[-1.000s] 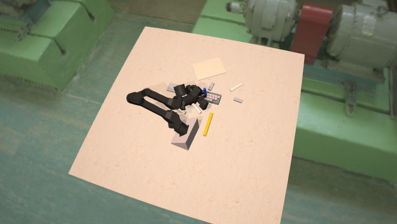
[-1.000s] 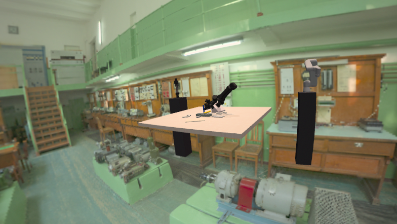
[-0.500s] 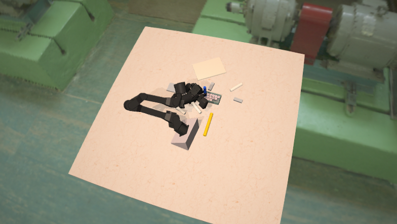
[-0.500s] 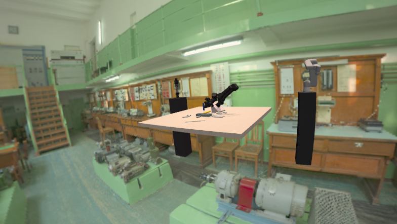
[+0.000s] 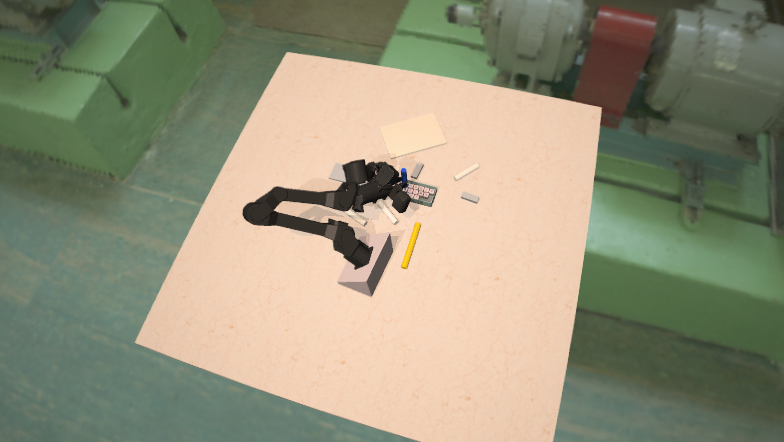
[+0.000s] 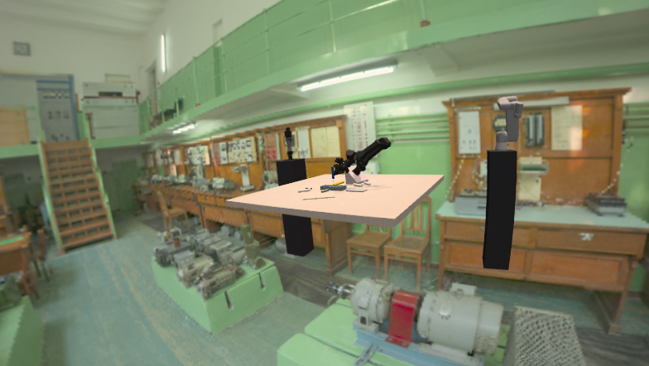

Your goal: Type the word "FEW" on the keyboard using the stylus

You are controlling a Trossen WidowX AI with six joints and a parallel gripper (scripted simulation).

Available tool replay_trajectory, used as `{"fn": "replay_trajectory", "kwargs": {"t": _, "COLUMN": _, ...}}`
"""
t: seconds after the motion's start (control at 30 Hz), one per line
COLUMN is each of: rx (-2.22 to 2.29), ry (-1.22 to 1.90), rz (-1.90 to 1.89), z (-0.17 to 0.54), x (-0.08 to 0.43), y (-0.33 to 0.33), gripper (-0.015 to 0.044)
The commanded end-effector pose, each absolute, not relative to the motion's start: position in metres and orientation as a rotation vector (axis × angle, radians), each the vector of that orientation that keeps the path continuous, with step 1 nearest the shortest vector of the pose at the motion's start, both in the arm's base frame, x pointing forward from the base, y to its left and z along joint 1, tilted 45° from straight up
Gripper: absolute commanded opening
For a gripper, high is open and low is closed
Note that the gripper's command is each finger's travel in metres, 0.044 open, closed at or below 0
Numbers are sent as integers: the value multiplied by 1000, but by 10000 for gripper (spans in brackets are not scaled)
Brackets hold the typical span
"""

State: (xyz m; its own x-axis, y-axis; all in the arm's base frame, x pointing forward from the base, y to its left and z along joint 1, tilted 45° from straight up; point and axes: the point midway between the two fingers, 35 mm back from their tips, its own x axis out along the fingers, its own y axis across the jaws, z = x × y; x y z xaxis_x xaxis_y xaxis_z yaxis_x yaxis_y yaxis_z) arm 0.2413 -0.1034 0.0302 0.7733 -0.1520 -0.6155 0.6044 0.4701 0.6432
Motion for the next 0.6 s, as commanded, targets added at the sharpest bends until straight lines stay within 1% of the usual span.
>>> {"fn": "replay_trajectory", "kwargs": {"t": 0.0, "rx": 980, "ry": 523, "rz": -490, "z": 31, "x": 241, "y": -103, "gripper": 38}}
{"fn": "replay_trajectory", "kwargs": {"t": 0.03, "rx": 980, "ry": 523, "rz": -490, "z": 31, "x": 242, "y": -103, "gripper": 12}}
{"fn": "replay_trajectory", "kwargs": {"t": 0.07, "rx": 979, "ry": 523, "rz": -490, "z": 32, "x": 242, "y": -102, "gripper": 0}}
{"fn": "replay_trajectory", "kwargs": {"t": 0.57, "rx": 975, "ry": 521, "rz": -484, "z": 60, "x": 247, "y": -80, "gripper": 0}}
